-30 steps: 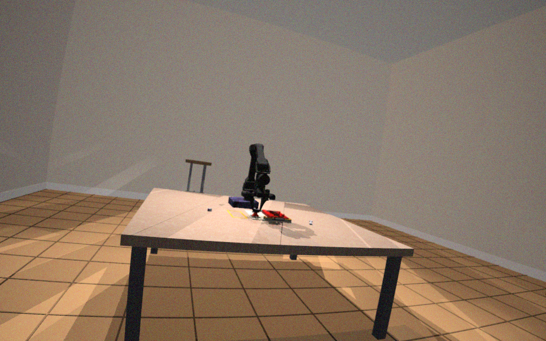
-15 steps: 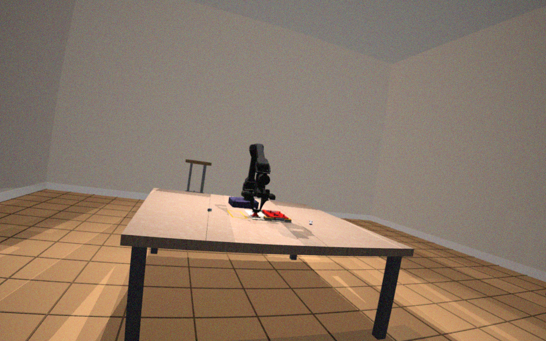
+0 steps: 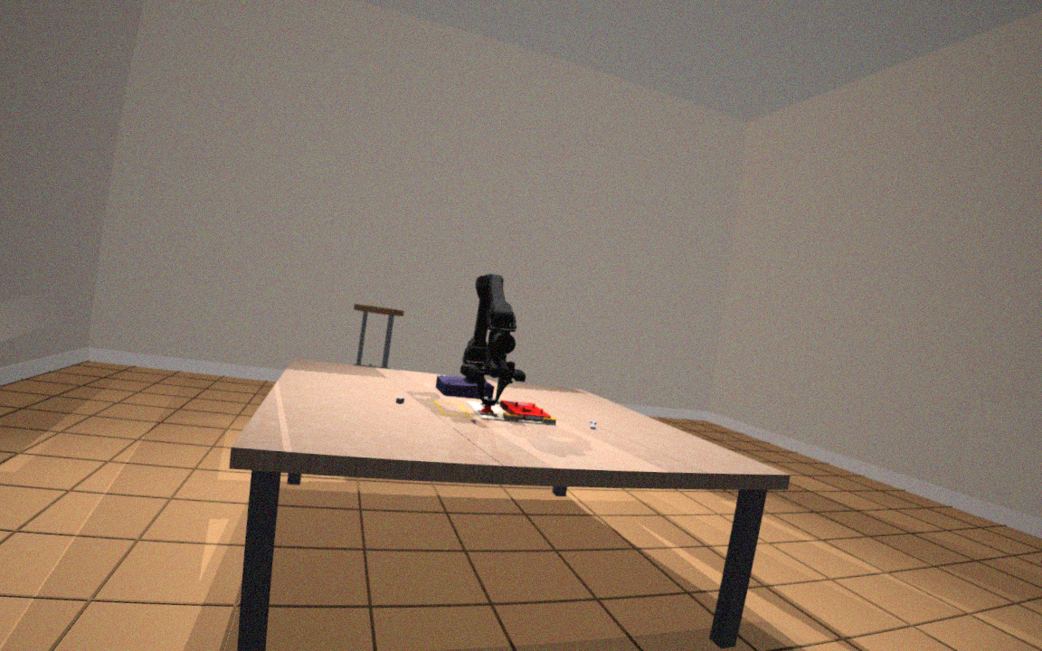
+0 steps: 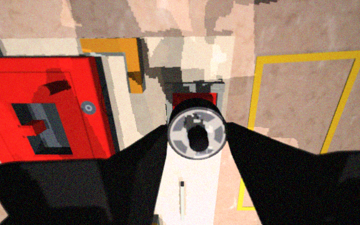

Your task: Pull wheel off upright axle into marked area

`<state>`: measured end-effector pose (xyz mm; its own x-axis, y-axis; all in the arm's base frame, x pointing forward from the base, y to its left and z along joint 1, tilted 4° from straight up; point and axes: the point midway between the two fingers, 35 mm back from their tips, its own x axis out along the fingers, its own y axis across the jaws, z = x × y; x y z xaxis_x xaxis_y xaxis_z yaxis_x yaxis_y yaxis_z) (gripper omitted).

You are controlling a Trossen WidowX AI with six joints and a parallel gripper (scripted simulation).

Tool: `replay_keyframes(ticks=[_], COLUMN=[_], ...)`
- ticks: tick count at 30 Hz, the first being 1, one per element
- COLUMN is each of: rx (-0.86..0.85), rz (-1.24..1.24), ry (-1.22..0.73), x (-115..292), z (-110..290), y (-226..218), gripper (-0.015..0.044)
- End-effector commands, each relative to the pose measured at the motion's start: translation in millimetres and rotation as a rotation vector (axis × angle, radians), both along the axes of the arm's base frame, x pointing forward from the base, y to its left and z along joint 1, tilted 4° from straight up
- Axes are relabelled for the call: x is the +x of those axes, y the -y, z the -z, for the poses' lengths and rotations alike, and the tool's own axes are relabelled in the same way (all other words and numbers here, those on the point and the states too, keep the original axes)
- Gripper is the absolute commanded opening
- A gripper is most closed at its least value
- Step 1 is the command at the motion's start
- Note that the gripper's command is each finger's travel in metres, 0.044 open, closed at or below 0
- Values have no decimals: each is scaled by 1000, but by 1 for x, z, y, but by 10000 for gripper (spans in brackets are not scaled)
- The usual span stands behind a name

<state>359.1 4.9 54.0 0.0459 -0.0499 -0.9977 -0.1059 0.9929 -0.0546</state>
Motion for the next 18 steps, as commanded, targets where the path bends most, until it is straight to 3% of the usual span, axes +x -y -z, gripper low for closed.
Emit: replay_keyframes(ticks=[1,17,18], rx=[-1,-1,-1], rz=[-3,-3,-1], ry=[13,13,-4], x=[-3,-3,0], z=[-18,-24,-4], y=[-1,-2,0], gripper=[0,0,26])
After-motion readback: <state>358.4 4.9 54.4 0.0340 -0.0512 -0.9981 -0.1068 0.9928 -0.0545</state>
